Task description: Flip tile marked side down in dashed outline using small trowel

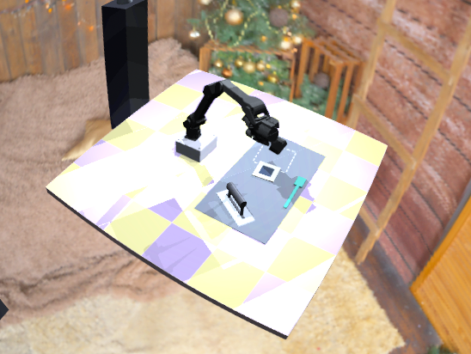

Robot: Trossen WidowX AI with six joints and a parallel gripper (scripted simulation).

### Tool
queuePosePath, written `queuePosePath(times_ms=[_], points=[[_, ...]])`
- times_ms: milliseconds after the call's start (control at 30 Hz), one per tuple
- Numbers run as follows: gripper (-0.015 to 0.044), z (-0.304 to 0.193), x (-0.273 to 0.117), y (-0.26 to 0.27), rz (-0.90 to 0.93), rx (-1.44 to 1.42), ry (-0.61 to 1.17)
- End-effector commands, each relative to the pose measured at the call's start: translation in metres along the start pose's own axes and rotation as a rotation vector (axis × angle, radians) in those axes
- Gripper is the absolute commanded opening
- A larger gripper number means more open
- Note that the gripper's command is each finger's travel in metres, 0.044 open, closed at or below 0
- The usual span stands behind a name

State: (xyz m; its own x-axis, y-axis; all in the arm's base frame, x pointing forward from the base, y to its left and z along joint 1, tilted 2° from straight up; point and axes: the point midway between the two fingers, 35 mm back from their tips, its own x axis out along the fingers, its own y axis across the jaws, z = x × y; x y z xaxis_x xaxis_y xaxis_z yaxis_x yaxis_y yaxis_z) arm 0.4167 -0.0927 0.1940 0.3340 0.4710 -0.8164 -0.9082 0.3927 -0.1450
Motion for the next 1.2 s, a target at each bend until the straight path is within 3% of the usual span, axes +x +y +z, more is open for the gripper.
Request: queuePosePath(times_ms=[0, 1167], points=[[0.027, -0.016, 0.004, -0.001, 0.001, 0.138, 0.049], [0.027, -0.138, 0.013, 0.005, -0.201, 1.26, 0.412]])
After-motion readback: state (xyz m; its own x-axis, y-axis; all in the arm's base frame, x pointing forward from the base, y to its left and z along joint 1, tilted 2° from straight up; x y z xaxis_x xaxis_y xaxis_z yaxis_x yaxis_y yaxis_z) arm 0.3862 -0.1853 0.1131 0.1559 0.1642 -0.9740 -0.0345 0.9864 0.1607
